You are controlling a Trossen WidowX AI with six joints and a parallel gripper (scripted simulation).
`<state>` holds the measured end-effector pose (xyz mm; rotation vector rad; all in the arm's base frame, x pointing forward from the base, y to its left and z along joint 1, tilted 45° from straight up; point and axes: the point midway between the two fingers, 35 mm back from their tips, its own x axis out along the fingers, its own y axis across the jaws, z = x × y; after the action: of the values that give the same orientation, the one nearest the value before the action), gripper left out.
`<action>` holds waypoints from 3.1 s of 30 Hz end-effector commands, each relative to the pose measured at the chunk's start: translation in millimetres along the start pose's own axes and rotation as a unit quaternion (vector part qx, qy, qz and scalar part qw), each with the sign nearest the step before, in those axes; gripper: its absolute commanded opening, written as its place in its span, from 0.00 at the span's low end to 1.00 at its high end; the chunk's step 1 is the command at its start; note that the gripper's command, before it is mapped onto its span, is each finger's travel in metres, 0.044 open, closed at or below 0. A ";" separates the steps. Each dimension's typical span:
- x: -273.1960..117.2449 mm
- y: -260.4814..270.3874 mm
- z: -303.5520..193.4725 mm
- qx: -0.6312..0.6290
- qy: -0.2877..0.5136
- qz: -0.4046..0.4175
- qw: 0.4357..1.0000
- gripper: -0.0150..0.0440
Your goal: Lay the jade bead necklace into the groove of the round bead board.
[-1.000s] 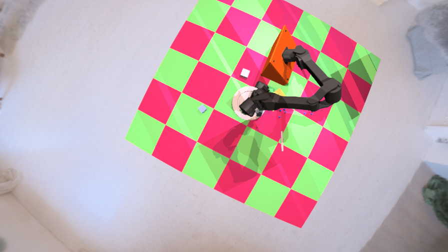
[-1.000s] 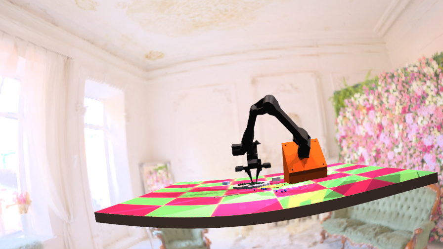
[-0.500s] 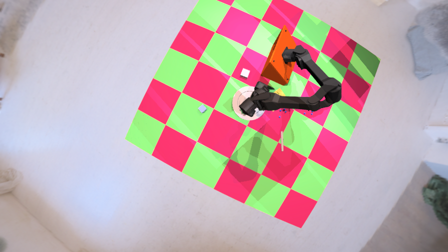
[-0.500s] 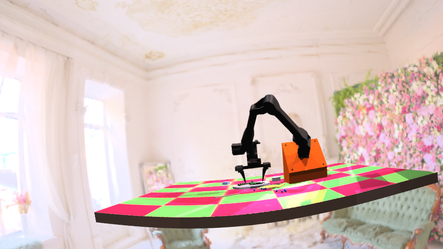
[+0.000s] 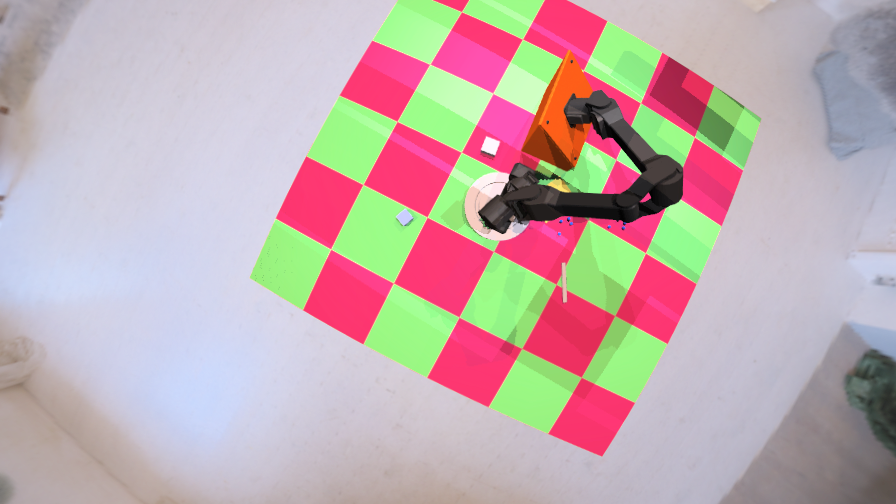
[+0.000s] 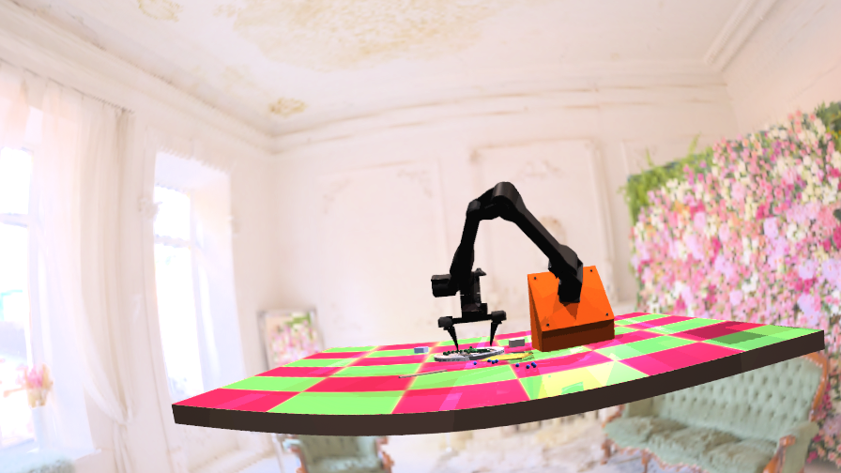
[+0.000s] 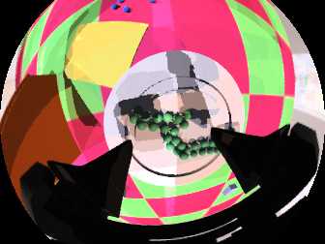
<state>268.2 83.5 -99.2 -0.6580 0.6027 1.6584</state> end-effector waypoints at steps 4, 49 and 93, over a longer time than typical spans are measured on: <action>-6.1 -4.2 4.1 0.072 -0.001 0.000 0.997 0.87; 0.5 -19.5 22.2 0.384 -0.001 -0.001 0.924 0.46; 5.6 -20.7 22.3 0.381 0.001 -0.002 0.925 0.25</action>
<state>285.3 106.6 -88.4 -0.0854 1.1592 1.2668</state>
